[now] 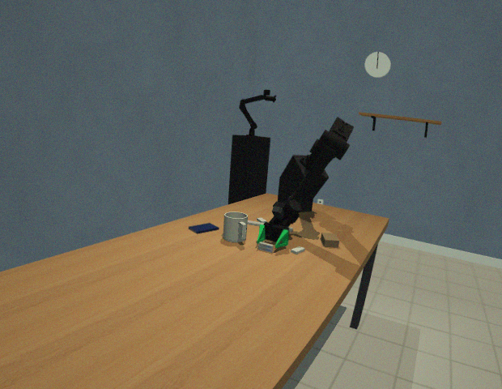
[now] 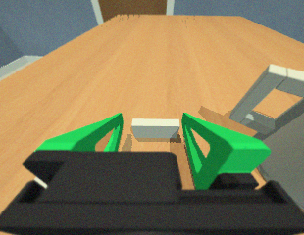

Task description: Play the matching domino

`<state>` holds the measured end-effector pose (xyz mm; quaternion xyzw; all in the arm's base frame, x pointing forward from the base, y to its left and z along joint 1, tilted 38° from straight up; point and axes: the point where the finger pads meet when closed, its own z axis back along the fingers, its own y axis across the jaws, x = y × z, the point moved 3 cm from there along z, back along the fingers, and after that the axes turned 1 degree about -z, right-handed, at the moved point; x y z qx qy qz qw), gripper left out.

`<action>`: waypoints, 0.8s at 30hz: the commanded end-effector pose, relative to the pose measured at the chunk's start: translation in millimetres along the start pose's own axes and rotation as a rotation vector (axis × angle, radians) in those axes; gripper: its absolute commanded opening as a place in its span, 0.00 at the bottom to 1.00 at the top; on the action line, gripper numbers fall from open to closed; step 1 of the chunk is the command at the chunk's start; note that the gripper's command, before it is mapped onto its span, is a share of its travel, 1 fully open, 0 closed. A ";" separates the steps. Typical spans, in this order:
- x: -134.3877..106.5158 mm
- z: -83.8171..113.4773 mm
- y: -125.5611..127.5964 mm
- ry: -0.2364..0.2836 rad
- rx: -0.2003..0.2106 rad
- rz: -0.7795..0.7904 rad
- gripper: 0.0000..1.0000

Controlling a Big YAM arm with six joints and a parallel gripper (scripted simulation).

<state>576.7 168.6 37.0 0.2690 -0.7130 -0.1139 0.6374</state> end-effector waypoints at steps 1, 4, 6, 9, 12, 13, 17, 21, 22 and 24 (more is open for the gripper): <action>3.6 -0.9 -0.1 -0.007 0.000 0.000 0.76; 3.6 -0.9 -0.1 -0.007 0.000 0.000 0.76; 3.6 -0.9 -0.1 -0.007 0.000 0.000 0.76; 5.4 -0.5 0.0 0.005 0.000 0.000 0.76; 8.0 0.1 0.0 0.021 0.000 0.001 0.76; 8.9 0.3 0.0 0.027 0.000 0.001 0.76; 12.5 1.0 0.0 0.050 0.000 0.001 0.76; 12.5 1.0 0.0 0.050 0.000 0.001 0.76; 12.5 1.0 0.0 0.050 0.000 0.001 0.76; 12.5 1.0 0.0 0.050 0.000 0.001 0.76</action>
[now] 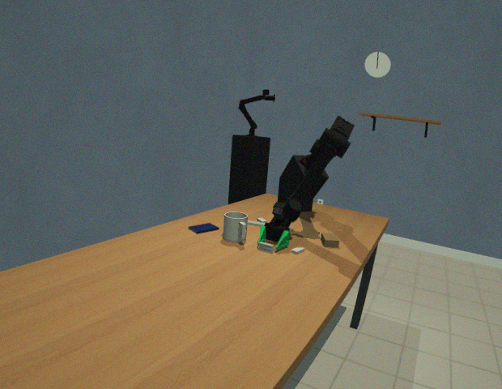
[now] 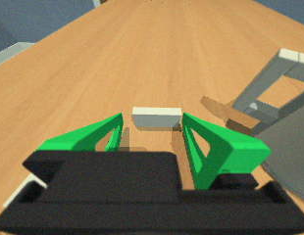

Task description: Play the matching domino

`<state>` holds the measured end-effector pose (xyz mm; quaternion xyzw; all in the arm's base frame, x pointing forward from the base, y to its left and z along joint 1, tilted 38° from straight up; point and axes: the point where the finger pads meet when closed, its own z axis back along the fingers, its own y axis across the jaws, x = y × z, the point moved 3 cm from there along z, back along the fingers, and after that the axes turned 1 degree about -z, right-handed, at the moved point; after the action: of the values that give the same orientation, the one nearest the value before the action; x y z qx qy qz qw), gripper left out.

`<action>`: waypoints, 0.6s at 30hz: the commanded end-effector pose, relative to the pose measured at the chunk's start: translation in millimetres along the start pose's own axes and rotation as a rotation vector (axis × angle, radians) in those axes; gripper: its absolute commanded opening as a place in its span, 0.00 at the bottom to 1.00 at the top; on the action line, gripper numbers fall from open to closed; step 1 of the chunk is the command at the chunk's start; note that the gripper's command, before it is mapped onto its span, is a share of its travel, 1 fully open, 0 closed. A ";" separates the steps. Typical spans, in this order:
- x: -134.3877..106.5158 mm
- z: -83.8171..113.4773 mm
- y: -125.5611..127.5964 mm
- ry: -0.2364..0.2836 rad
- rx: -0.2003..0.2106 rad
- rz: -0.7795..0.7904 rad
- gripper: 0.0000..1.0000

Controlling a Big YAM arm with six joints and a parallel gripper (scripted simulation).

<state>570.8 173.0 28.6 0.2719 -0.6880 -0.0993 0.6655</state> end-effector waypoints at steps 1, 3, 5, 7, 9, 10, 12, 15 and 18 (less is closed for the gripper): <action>5.1 0.1 -1.0 0.006 -0.002 0.000 0.76; 11.0 0.5 -1.0 0.025 -0.002 0.000 0.76; 16.9 0.9 -1.0 0.044 -0.002 -0.001 0.76; 22.9 1.2 -0.9 0.064 -0.002 -0.001 0.76; 28.8 1.6 -0.9 0.083 -0.003 -0.002 0.76; 31.8 1.8 -0.9 0.092 -0.003 -0.002 0.76; 31.8 1.8 -0.9 0.092 -0.003 -0.002 0.76; 31.8 1.8 -0.9 0.092 -0.003 -0.002 0.76; 24.3 3.5 2.5 0.125 0.006 0.004 0.76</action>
<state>567.3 166.3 43.4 0.2791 -0.6487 -0.0788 0.7036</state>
